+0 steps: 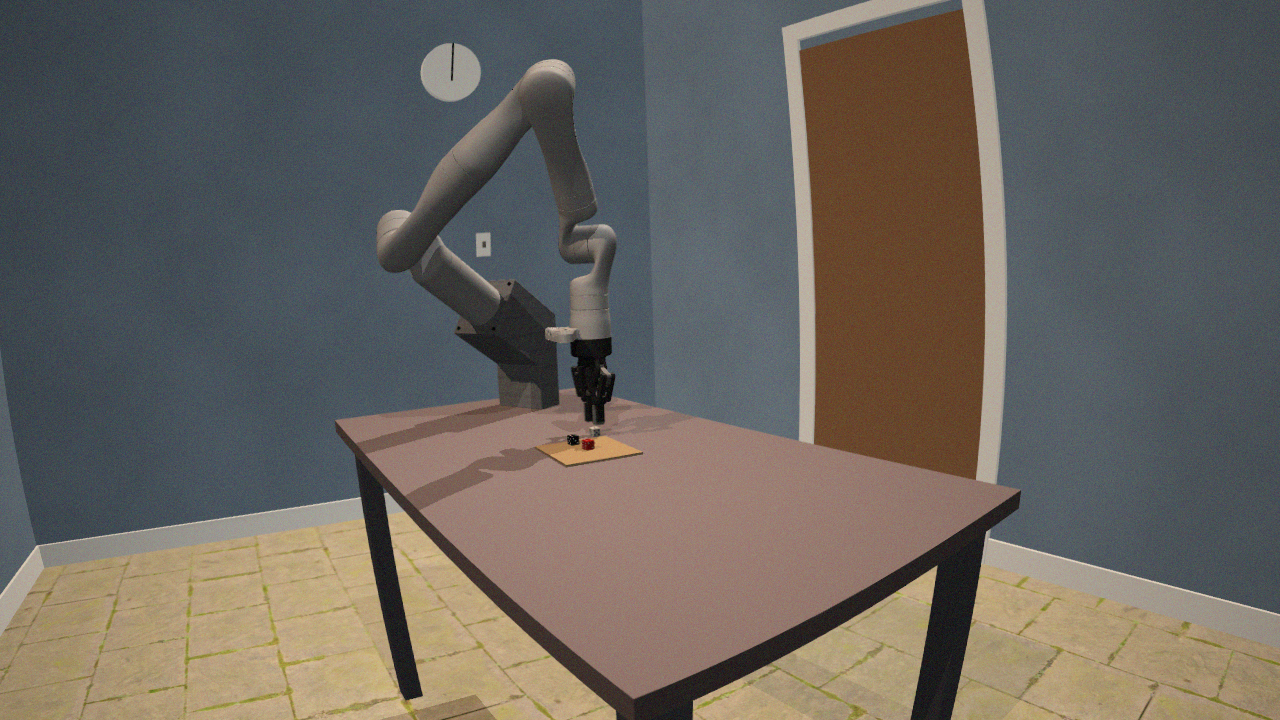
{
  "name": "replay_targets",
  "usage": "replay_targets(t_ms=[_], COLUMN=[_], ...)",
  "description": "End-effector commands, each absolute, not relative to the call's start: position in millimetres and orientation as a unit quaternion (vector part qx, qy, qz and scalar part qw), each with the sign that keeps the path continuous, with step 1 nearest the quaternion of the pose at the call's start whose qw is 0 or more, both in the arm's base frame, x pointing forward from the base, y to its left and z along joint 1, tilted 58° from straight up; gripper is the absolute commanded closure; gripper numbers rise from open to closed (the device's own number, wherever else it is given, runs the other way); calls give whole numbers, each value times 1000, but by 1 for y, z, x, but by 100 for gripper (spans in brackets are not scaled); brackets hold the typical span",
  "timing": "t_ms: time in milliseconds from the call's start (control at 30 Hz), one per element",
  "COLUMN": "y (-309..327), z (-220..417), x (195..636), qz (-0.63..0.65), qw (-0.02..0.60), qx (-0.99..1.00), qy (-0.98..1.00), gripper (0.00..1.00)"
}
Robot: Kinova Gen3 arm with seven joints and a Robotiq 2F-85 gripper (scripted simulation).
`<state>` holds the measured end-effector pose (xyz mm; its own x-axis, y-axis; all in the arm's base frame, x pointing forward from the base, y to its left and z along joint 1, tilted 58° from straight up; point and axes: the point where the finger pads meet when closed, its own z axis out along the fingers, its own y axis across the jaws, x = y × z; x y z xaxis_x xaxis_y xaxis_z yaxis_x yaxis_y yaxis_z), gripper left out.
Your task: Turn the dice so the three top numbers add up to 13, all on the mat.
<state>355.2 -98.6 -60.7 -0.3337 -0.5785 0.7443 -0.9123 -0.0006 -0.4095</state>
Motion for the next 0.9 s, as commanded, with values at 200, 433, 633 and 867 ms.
replay_targets(t_ms=[200,433,633,867], y=[-101,-102,-102,-102], z=[-59,-59,-58,-58], x=[354,353,353,353], qz=[450,450,450,450], qw=[186,186,186,186], qx=[546,546,546,546], qy=[-682,-682,-682,-682], gripper=[69,69,69,69])
